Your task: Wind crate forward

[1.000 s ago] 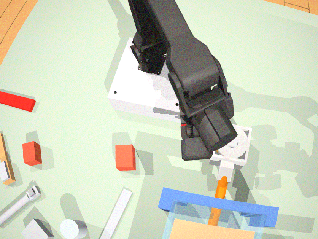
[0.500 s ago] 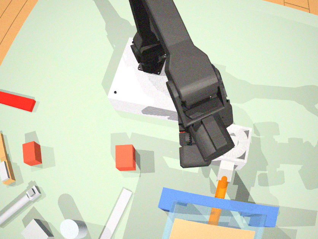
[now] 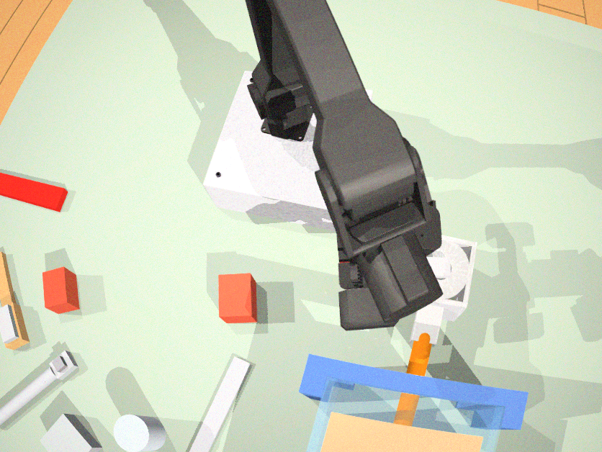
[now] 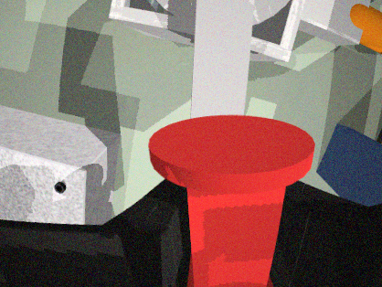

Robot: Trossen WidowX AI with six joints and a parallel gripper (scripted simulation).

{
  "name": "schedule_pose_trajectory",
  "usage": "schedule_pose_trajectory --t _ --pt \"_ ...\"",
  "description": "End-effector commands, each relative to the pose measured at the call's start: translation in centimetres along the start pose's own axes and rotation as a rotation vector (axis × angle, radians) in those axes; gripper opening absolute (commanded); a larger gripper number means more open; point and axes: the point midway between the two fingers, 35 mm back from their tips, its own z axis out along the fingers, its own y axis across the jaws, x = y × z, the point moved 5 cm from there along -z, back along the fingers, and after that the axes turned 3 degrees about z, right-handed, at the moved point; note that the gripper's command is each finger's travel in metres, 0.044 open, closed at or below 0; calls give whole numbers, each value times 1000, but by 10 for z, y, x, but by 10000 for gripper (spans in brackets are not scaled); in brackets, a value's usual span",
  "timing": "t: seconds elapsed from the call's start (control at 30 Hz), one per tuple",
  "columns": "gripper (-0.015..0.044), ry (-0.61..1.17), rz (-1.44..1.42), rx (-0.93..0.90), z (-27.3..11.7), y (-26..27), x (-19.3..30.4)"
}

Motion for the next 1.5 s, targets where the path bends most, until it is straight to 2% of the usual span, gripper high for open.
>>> schedule_pose_trajectory --t 0.0,1.47 --pt "0 1 1 38 0 -16 -2" --pt "0 -1 1 42 -3 -61 -22"
